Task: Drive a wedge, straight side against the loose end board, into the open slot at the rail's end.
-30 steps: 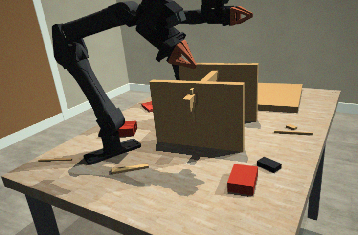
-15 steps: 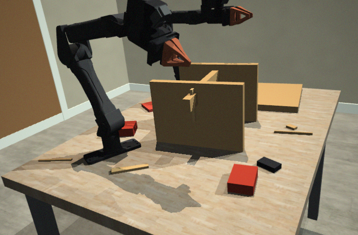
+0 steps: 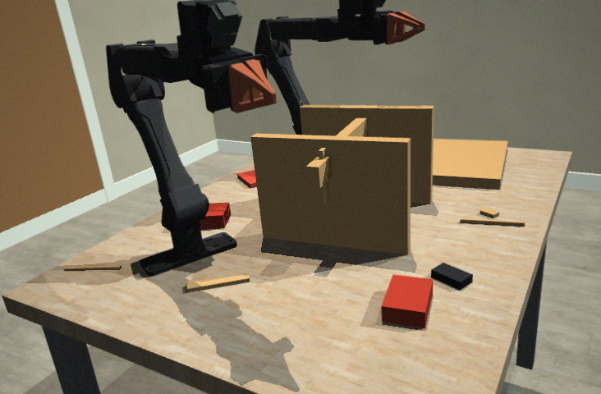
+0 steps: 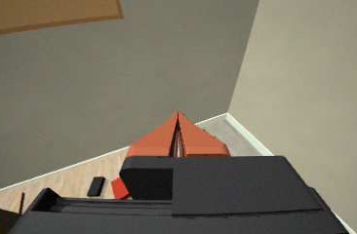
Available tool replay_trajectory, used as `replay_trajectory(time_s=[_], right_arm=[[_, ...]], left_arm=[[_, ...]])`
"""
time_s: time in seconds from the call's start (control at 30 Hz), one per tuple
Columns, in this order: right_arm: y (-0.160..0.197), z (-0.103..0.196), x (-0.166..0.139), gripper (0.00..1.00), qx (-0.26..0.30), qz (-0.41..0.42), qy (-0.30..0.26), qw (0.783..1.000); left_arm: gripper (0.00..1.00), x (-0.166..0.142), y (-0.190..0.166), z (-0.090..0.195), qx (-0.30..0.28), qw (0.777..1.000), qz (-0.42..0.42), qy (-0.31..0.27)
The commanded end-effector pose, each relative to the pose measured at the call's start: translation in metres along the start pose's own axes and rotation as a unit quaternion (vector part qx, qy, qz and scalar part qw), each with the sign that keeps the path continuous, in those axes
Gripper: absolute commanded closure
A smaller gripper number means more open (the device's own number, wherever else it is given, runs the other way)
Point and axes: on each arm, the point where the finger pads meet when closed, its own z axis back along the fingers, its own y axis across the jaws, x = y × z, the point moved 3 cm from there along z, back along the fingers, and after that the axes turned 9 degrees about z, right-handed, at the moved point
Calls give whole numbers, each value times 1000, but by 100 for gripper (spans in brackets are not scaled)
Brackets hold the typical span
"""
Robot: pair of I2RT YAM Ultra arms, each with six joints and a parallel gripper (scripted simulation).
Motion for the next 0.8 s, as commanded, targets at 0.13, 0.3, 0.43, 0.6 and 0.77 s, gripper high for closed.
replay_trajectory(time_s=[0.13,0.3,0.43,0.6,0.77], right_arm=[[-33,9,32,100,-39,23,-101,994],[-38,22,51,100,-50,12,-115,992],[-31,10,42,100,-41,11,-99,994],[-39,9,36,100,-54,15,-91,994],[-29,4,24,100,-40,17,-73,996]], left_arm=[[79,22,0,9,1,999,3,-34],[79,17,0,9,1,1000,4,-28],[79,15,0,9,1,1000,4,-27],[79,13,0,9,1,1000,4,-25],[79,18,-2,10,-1,1000,4,-31]])
